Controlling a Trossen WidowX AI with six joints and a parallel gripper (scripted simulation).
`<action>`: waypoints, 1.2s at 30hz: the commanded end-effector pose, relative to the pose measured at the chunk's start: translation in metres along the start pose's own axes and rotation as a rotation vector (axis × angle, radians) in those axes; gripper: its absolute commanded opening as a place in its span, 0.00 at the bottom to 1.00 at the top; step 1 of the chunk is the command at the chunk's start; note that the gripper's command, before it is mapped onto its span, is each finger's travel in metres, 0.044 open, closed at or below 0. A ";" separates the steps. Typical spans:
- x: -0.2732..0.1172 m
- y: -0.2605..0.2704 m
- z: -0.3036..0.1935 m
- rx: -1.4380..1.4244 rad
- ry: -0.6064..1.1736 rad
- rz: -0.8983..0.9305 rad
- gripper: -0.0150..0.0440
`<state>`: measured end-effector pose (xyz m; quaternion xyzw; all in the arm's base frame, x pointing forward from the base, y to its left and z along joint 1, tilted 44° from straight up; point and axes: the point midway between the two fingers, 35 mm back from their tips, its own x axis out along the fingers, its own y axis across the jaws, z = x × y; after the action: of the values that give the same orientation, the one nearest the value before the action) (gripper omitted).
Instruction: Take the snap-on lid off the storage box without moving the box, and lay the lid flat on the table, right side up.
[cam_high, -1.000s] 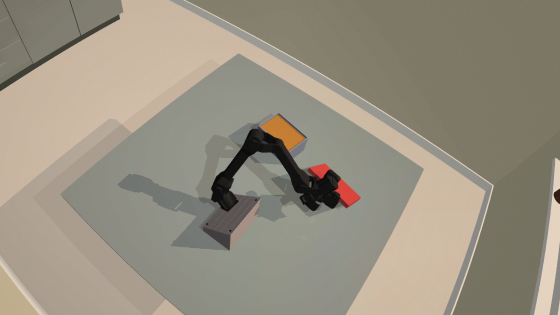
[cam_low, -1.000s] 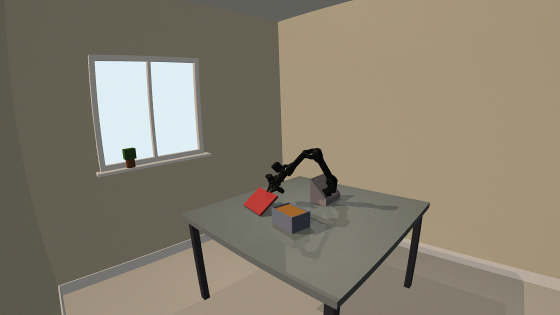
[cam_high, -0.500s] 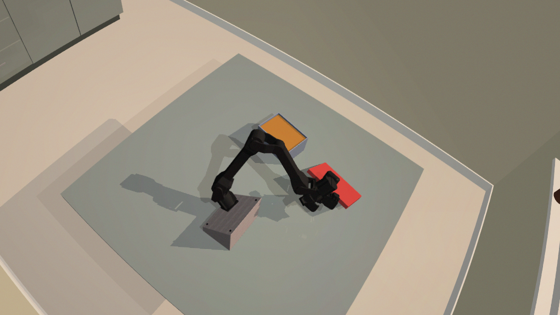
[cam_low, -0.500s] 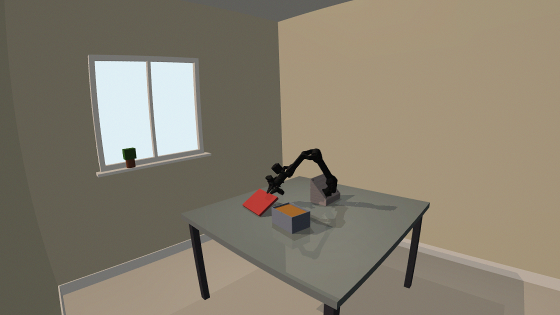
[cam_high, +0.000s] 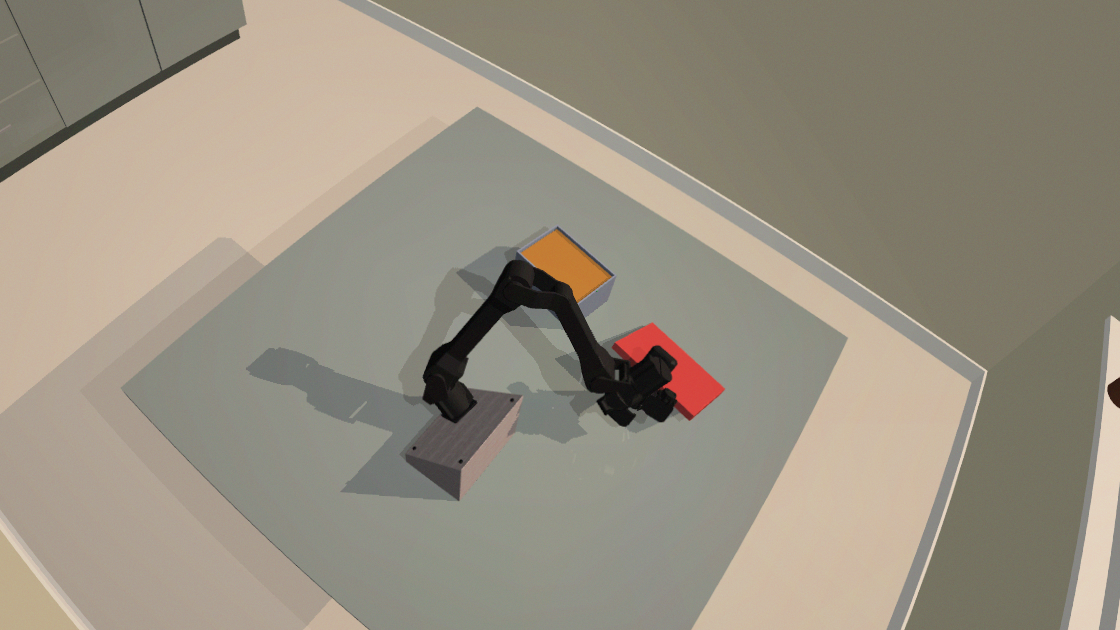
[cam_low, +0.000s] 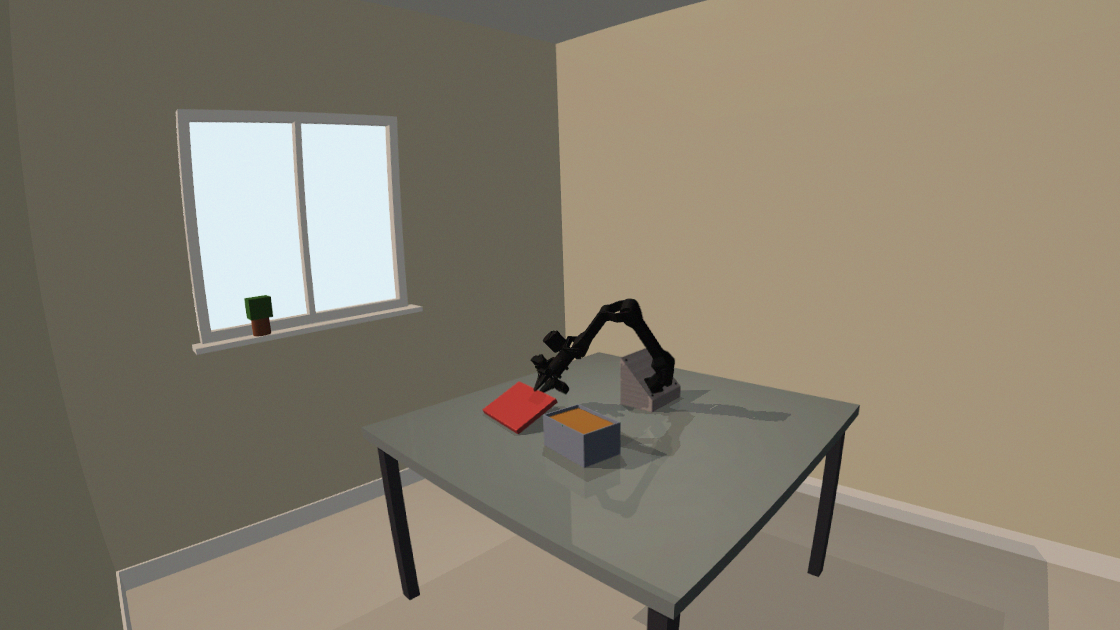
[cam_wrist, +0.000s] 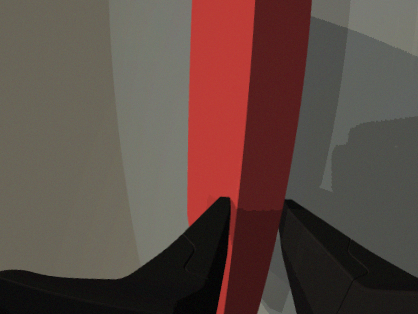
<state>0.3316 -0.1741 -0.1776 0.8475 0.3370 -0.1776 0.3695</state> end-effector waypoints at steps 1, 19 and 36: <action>0.006 -0.011 -0.003 0.012 0.002 -0.022 0.25; 0.009 -0.011 -0.001 0.012 0.002 -0.022 0.39; -0.003 -0.022 -0.002 0.012 0.001 -0.022 1.00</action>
<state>0.3222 -0.1646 -0.1866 0.8457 0.3441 -0.1832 0.3645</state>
